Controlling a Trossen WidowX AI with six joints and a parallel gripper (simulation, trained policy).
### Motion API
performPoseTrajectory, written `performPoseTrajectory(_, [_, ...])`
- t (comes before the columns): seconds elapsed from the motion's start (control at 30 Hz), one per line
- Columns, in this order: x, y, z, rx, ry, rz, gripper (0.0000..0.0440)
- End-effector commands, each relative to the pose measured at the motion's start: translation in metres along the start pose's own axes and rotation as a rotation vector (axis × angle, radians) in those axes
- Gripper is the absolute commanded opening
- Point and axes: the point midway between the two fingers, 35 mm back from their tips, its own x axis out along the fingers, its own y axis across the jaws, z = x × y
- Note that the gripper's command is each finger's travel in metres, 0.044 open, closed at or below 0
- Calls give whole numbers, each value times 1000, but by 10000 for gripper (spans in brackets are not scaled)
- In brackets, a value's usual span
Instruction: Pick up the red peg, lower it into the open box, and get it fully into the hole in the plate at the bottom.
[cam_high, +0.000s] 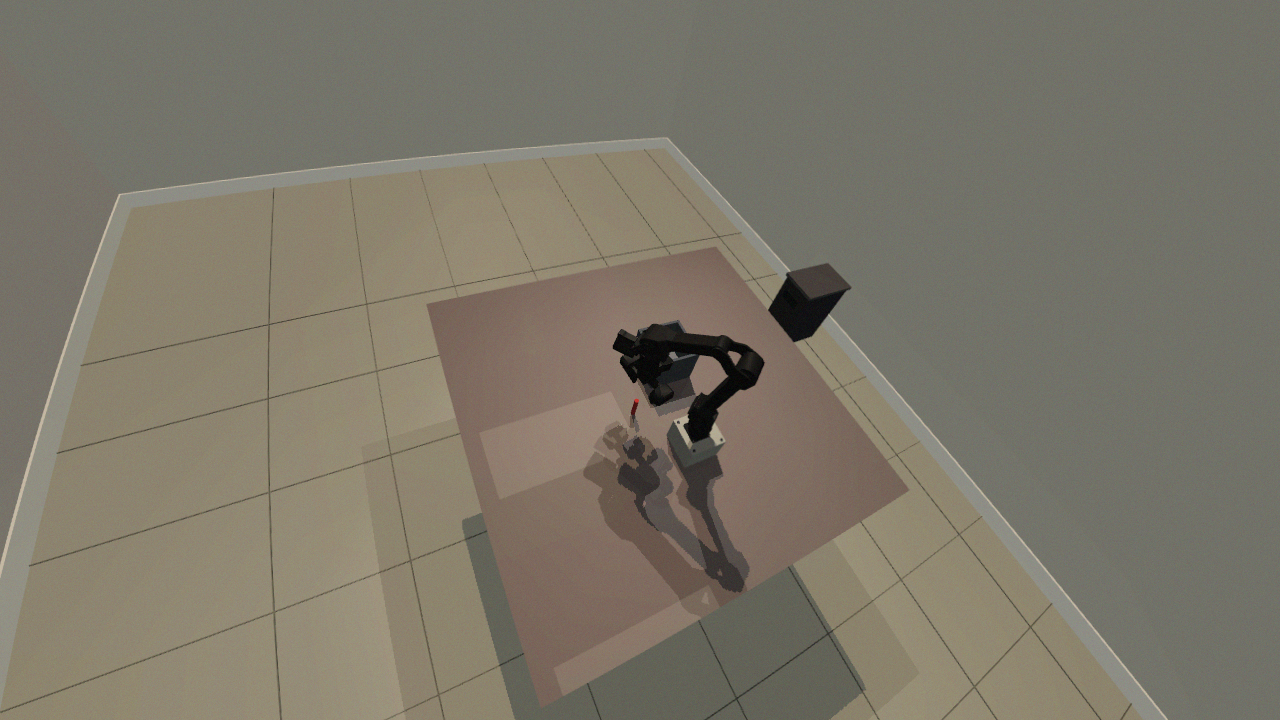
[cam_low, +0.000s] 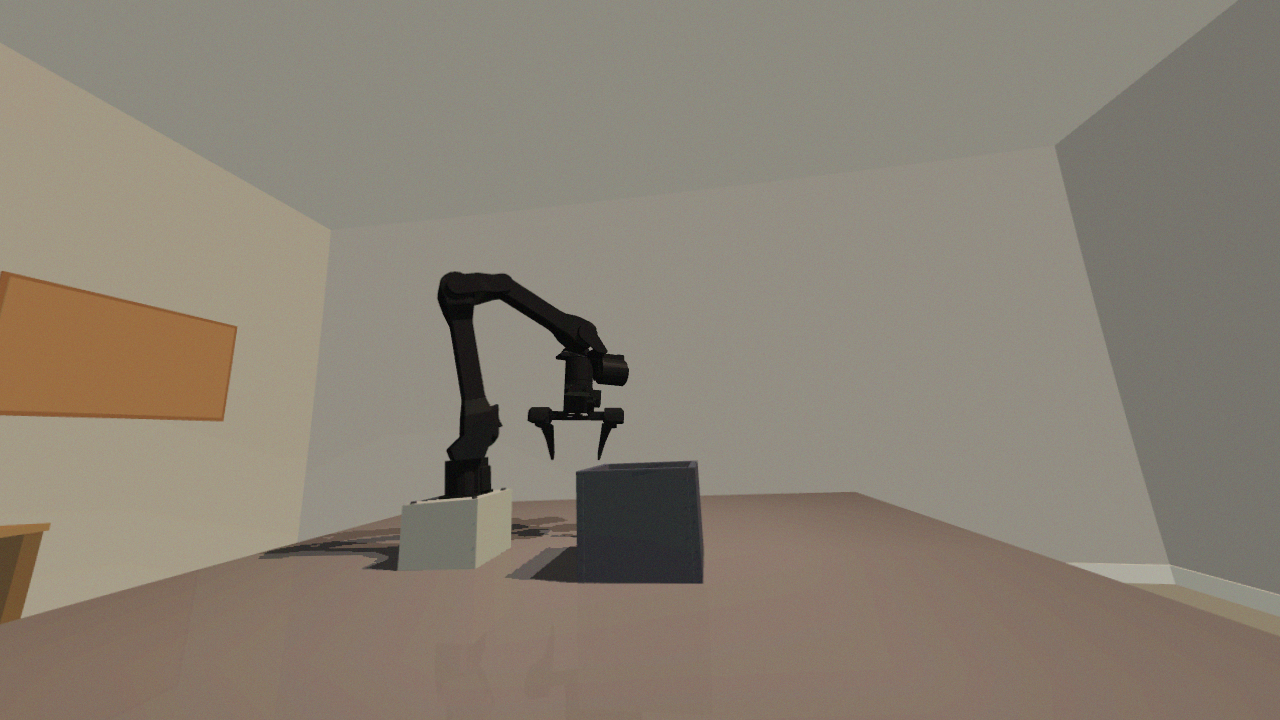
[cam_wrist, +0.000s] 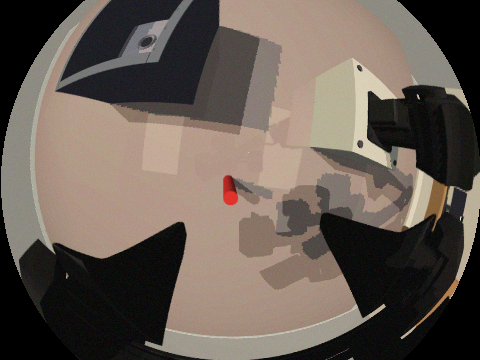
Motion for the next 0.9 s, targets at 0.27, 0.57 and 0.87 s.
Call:
performPoseTrajectory(0.27, [37, 0, 3, -56, -63, -44, 423])
performPoseTrajectory(0.57, [65, 2, 6, -73, -89, -43, 410])
performPoseTrajectory(0.87, [92, 1, 9, -61, -112, -30, 401])
